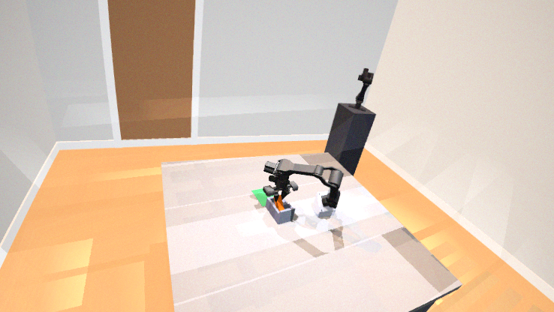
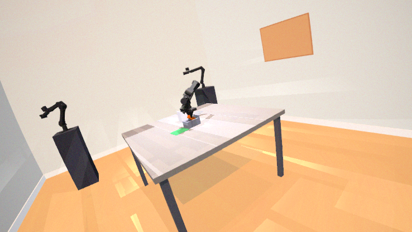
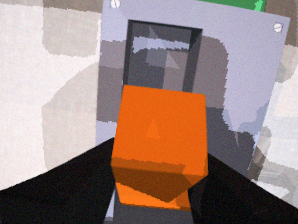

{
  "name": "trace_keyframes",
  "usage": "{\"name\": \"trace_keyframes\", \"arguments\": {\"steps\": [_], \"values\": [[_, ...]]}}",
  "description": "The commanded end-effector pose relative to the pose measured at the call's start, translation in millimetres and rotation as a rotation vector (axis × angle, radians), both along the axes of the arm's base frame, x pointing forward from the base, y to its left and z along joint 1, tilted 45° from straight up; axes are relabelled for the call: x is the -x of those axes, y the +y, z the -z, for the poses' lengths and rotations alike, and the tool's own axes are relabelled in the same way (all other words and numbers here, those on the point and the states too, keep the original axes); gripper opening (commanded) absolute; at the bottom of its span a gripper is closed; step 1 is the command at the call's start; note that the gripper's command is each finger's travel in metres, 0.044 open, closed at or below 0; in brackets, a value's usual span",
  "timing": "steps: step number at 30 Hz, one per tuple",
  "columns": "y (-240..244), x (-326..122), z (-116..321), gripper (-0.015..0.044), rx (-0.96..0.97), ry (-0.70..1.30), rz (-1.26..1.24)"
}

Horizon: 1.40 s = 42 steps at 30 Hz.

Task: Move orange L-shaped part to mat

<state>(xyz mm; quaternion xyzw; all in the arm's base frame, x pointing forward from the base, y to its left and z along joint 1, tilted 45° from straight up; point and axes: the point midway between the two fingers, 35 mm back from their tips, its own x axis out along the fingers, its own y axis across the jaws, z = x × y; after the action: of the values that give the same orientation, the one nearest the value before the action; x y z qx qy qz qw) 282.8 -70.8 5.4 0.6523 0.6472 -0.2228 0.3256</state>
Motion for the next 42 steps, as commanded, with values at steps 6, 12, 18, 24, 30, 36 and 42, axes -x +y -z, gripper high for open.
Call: {"name": "trace_keyframes", "arguments": {"steps": [6, 12, 18, 24, 30, 36, 42], "values": [[-11.2, 0.1, -11.7, 0.0000, 0.004, -0.004, -0.001], [-17.9, 0.7, -18.5, 0.0000, 0.004, -0.004, -0.001], [-24.4, 1.4, -25.1, 0.0000, 0.004, -0.004, 0.000], [-30.9, 2.0, -31.7, 0.0000, 0.004, -0.004, 0.000], [-37.4, 2.6, -38.2, 0.0000, 0.004, -0.003, 0.000], [-43.9, 3.2, -44.9, 0.0000, 0.004, -0.003, 0.000], [-47.2, 3.7, -48.3, 0.0000, 0.004, -0.003, 0.000]]}}
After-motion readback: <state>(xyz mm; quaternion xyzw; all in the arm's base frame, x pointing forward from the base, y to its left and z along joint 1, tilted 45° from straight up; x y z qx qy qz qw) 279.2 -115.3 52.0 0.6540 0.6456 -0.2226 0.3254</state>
